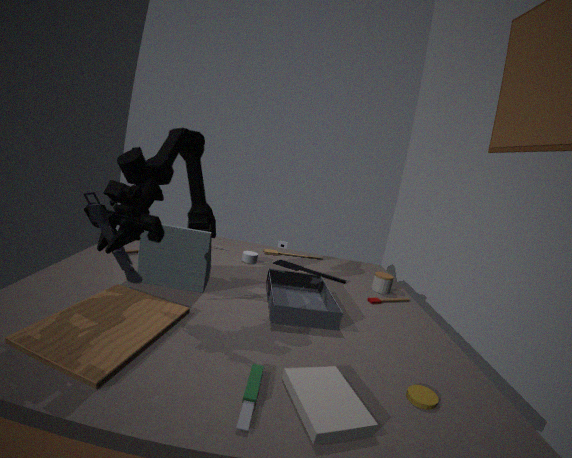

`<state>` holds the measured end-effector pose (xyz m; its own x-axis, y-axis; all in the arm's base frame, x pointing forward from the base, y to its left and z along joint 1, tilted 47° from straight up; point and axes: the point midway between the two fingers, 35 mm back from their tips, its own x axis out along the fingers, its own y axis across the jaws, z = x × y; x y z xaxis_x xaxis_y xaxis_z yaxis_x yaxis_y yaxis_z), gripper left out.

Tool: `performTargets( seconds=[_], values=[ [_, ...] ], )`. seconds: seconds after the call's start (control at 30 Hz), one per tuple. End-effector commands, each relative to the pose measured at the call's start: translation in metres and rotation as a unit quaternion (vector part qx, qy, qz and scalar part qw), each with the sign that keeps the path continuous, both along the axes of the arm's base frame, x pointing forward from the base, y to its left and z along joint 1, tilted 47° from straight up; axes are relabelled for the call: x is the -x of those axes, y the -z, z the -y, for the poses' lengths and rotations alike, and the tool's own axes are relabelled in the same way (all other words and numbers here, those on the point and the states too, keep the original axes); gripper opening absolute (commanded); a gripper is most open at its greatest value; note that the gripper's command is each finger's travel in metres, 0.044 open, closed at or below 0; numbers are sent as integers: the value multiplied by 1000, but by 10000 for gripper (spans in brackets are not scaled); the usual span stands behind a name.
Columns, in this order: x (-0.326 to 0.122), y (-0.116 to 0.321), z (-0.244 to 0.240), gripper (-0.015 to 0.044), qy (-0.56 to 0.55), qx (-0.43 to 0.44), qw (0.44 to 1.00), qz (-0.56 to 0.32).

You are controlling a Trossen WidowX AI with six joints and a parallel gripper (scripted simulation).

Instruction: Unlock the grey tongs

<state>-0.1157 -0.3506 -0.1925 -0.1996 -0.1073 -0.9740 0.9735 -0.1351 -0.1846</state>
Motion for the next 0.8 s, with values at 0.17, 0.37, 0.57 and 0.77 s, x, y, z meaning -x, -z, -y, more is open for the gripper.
performTargets(
  seconds=[0.17, 0.37, 0.57, 0.77],
  values=[
    [3, 11, 4, -150, 13, -51, 999, 8],
    [3, 17, 3, -150, 20, -85, 996, 14],
    [4, 21, 3, -150, 27, -119, 992, 19],
    [4, 24, 1, -150, 33, -153, 987, 24]
  ],
)
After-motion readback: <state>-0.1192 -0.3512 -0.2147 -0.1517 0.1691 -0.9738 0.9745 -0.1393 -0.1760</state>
